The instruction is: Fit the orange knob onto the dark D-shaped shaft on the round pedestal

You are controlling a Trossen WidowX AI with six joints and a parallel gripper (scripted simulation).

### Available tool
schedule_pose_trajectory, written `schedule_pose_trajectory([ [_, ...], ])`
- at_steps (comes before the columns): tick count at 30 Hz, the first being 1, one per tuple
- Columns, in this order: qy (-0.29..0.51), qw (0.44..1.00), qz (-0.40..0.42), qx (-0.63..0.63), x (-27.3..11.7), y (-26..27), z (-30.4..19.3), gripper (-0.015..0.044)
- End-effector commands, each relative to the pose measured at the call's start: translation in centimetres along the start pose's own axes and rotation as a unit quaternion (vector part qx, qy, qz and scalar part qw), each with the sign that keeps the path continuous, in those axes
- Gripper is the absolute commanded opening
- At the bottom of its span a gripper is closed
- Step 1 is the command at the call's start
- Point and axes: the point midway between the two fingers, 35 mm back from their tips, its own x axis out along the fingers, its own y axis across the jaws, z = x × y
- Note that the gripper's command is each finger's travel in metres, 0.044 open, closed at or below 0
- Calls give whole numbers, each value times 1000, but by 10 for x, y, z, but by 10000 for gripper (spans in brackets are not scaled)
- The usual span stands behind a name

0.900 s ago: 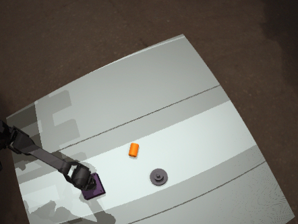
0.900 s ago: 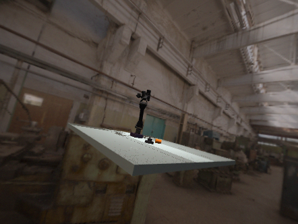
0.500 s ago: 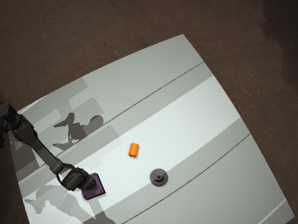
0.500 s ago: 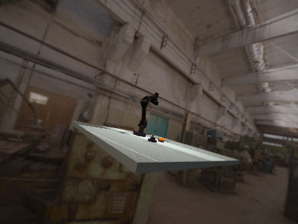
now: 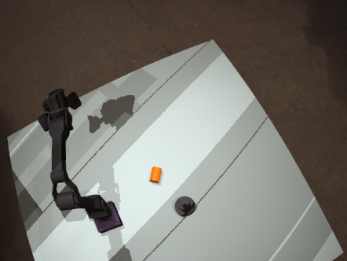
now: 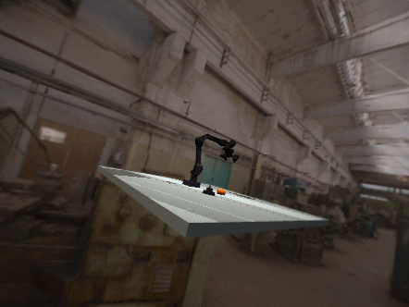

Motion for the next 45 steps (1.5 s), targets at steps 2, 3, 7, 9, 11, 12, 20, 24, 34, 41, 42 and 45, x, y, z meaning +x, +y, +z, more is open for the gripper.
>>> schedule_pose_trajectory([
  [2,78,991,-97,57,-9,-80,-58,440],
  [3,97,986,-117,71,-14,-97,-72,440],
  [7,177,957,-189,131,-45,-153,-136,440],
  [9,218,938,-217,164,-66,-174,-171,440],
  [11,259,915,-238,198,-89,-190,-206,440],
  [12,279,903,-247,216,-101,-195,-224,440],
  [20,412,799,-256,356,-195,-191,-350,440],
  [24,414,796,-255,360,-197,-190,-352,440],
  [34,414,796,-255,360,-184,-193,-374,440],
  [41,413,796,-254,361,-178,-194,-383,440],
  [42,413,796,-254,361,-177,-195,-384,440],
  [45,413,796,-254,361,-174,-195,-388,440],
])
